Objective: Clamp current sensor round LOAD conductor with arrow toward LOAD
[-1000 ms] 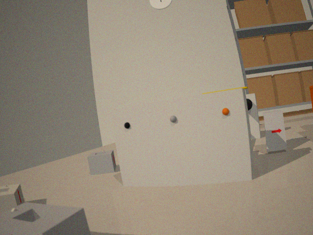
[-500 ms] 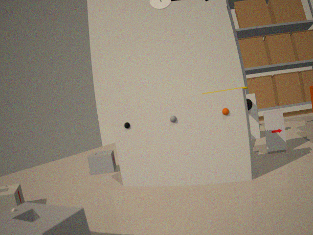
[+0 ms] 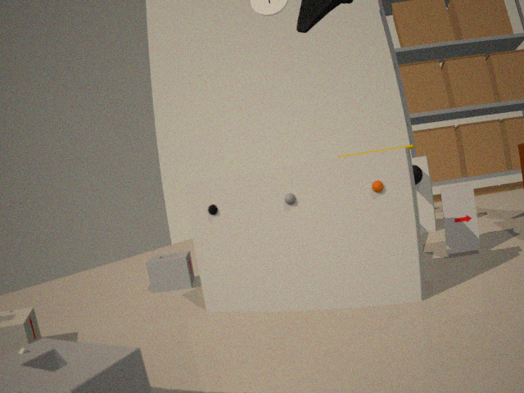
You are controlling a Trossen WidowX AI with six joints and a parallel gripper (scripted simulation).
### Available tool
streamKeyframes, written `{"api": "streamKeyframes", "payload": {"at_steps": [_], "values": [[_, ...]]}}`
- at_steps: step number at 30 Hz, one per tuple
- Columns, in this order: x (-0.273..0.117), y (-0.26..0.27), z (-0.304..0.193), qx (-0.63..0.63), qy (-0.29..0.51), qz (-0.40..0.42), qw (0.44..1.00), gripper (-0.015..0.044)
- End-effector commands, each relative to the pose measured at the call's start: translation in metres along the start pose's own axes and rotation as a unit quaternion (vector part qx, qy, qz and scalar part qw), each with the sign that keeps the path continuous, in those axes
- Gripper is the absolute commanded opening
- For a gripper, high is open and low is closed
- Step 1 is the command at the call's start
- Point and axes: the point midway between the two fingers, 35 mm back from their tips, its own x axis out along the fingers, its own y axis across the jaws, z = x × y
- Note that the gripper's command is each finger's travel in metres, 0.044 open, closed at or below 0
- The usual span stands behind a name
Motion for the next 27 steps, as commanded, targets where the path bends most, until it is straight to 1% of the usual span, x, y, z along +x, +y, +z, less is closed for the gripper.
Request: {"api": "streamKeyframes", "payload": {"at_steps": [1,27], "values": [[0.015,0.0392,-0.0602,0.002,0.198,-0.095,0.976,0.044],[0.0148,0.0405,-0.063,0.002,0.206,-0.101,0.973,0.044]]}}
